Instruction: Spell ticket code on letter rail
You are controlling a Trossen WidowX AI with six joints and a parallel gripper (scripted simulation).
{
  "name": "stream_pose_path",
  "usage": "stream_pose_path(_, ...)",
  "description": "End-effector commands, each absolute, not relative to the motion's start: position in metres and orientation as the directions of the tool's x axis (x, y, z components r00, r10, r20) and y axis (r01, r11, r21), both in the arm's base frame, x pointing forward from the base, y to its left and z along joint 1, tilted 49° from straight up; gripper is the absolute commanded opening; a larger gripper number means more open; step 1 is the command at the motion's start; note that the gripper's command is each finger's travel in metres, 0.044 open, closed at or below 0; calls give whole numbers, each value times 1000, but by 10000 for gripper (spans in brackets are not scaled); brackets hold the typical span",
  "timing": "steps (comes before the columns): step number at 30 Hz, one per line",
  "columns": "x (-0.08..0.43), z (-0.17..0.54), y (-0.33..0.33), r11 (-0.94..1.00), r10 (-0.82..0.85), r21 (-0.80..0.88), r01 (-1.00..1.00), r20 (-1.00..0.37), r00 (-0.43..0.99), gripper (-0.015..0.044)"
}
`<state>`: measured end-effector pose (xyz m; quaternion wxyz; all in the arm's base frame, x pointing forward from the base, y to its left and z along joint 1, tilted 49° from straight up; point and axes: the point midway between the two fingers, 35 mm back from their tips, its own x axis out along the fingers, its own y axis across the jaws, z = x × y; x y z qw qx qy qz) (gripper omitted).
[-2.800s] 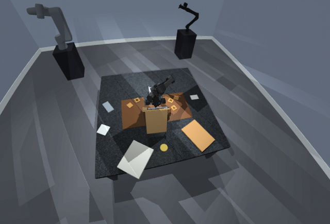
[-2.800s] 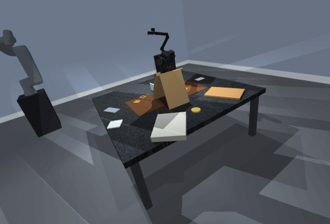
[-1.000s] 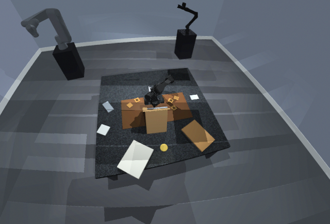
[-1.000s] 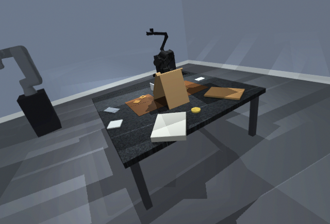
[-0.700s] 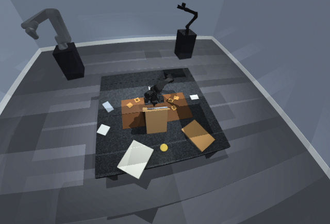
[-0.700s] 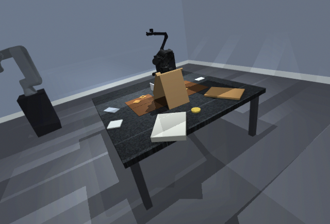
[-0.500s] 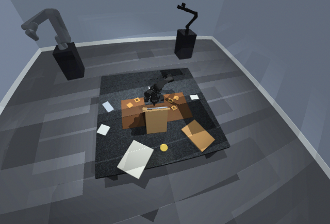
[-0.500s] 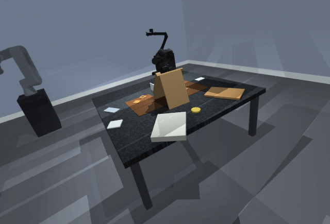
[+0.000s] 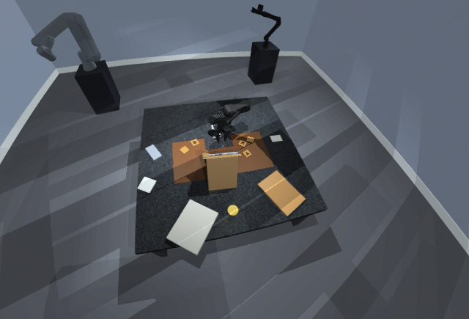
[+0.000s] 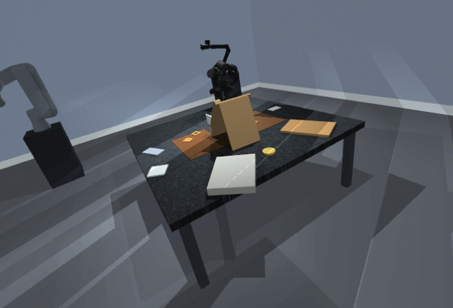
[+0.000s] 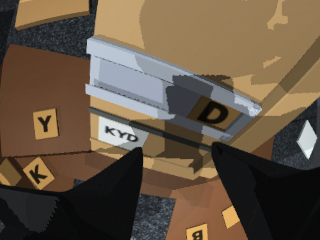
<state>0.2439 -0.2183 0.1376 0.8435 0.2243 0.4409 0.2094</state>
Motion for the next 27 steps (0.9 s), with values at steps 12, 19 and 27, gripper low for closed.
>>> stream_pose_path(12,161,221,-183,686,184,-527,-503,-542,820,440)
stream_pose_path(19,161,221,-183,685,184,-527,-502,-542,820,440)
stream_pose_path(27,161,221,-183,685,184,-527,-502,-542,820,440)
